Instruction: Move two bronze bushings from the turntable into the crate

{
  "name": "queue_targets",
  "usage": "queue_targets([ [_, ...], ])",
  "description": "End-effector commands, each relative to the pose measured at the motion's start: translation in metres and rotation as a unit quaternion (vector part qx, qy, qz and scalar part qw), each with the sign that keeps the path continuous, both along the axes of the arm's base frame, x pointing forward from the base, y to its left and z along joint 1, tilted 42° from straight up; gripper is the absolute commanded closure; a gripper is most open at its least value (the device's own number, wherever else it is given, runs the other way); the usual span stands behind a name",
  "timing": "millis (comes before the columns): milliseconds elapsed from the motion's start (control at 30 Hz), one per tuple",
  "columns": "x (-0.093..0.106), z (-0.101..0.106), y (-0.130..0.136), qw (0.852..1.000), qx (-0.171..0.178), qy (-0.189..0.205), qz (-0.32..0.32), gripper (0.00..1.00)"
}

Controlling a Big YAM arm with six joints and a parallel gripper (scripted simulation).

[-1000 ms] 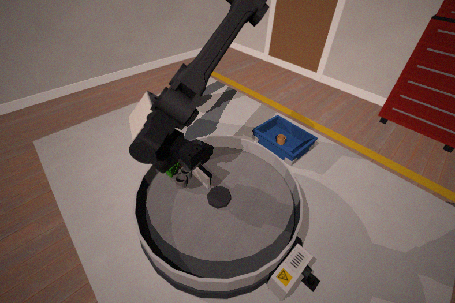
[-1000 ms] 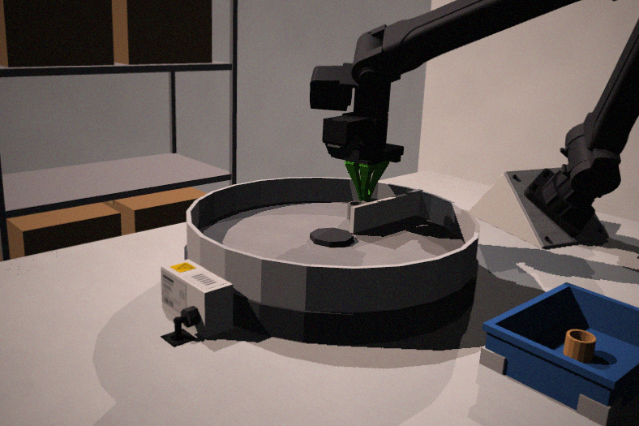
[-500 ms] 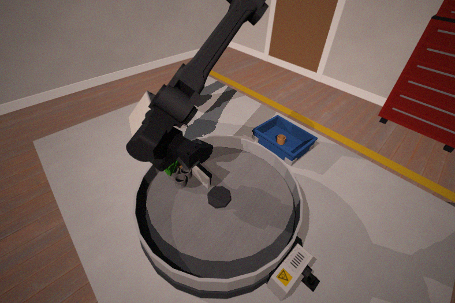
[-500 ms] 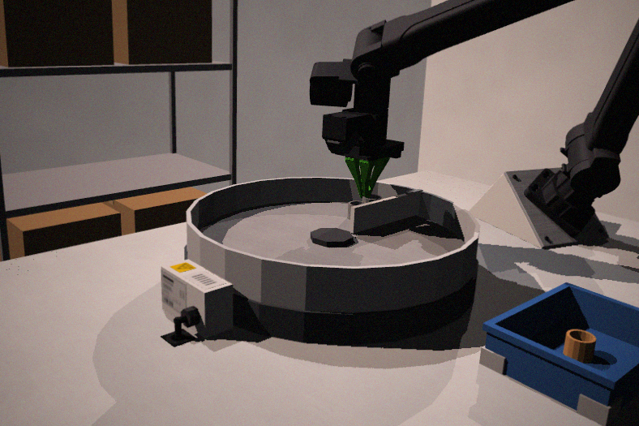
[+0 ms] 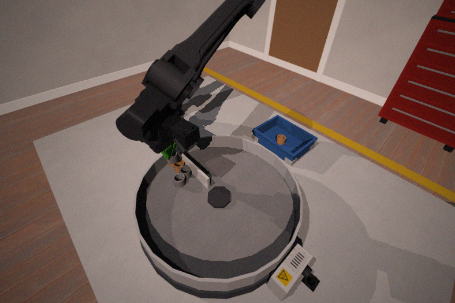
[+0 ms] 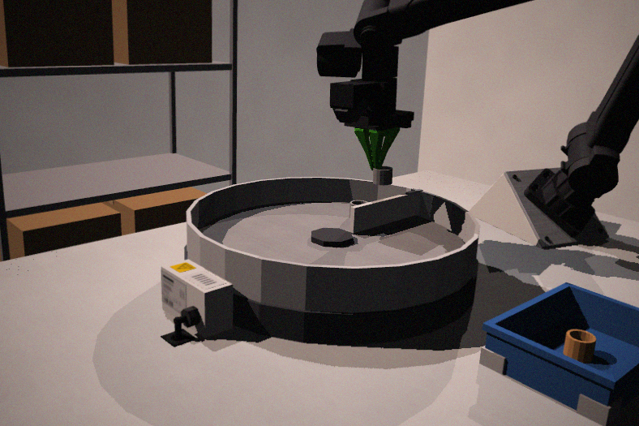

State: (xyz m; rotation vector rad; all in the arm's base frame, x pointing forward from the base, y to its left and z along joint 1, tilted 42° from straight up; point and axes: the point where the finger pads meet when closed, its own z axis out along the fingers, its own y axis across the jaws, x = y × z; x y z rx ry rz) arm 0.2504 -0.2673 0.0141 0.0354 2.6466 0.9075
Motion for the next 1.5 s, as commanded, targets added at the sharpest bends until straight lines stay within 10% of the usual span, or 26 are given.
queue_targets([
  [0,0.008,0.028,-0.041,0.999,-0.043,-0.028,-0.002,1.00],
  [1467,0.028,0.029,-0.031,0.999,-0.032,-0.021,0.006,1.00],
])
